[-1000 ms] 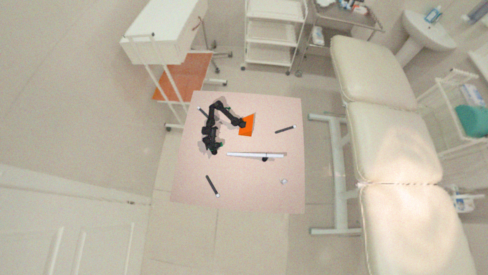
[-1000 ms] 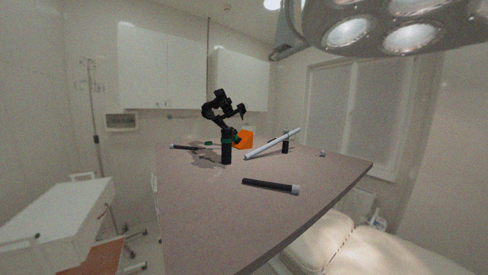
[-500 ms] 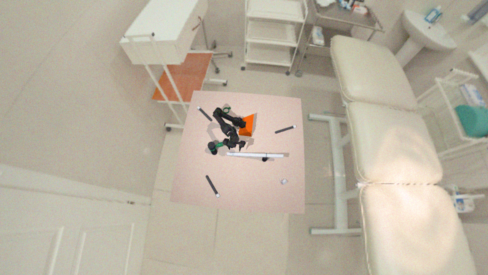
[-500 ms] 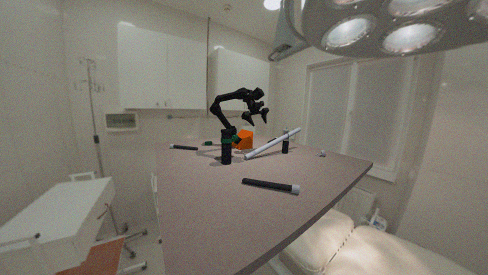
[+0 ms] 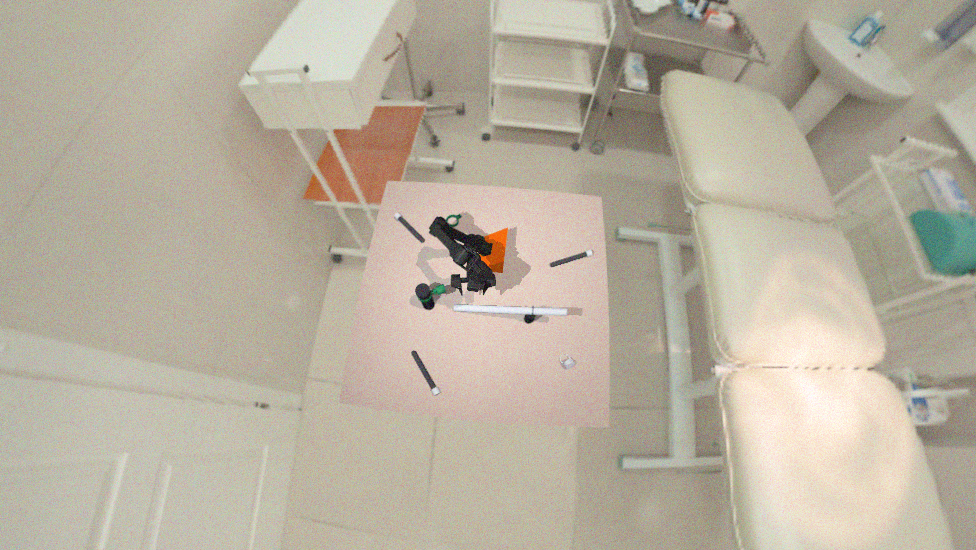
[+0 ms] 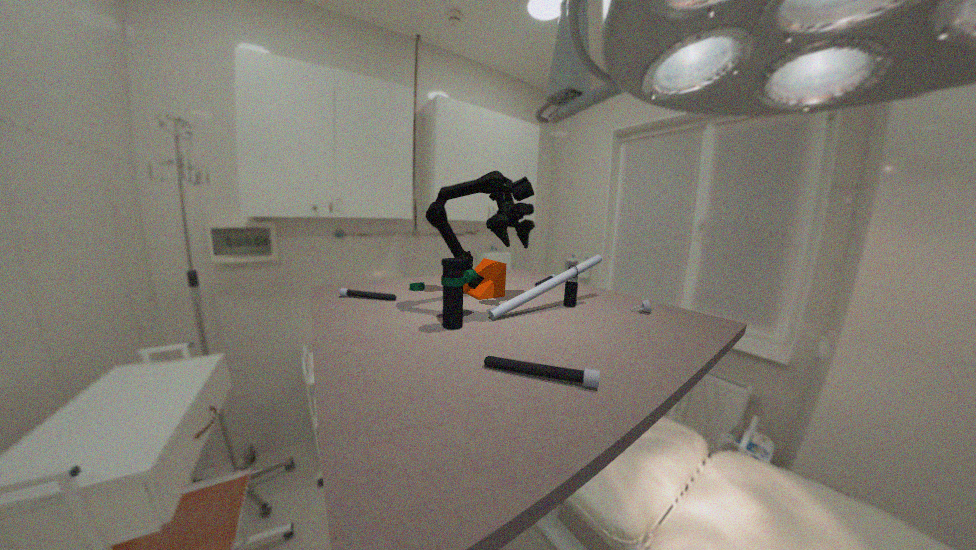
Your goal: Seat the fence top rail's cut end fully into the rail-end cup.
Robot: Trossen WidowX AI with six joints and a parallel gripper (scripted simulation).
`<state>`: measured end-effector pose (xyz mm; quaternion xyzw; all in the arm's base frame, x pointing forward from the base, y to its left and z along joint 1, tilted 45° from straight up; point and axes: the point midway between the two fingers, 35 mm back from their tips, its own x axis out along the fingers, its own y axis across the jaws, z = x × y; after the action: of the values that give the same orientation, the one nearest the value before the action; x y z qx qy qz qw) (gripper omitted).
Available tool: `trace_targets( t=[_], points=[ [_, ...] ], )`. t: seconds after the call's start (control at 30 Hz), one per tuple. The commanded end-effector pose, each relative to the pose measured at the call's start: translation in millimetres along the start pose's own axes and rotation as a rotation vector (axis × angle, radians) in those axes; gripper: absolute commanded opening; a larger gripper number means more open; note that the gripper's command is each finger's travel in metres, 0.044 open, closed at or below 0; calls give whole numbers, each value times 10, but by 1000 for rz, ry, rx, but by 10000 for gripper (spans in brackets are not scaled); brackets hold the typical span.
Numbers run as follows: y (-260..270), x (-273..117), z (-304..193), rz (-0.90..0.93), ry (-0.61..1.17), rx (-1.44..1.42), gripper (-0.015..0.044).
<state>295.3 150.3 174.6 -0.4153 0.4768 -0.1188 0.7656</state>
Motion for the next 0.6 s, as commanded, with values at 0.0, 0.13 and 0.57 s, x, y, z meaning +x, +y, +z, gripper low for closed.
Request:
trace_targets(
  t=[0.0,0.13,0.57],
  points=[
    [-264,2,-89,42,14,-243,440],
    [-535,3,-212,88,8,-534,440],
    [-1270,-72,-746,172,-127,-1389,440]
  ],
)
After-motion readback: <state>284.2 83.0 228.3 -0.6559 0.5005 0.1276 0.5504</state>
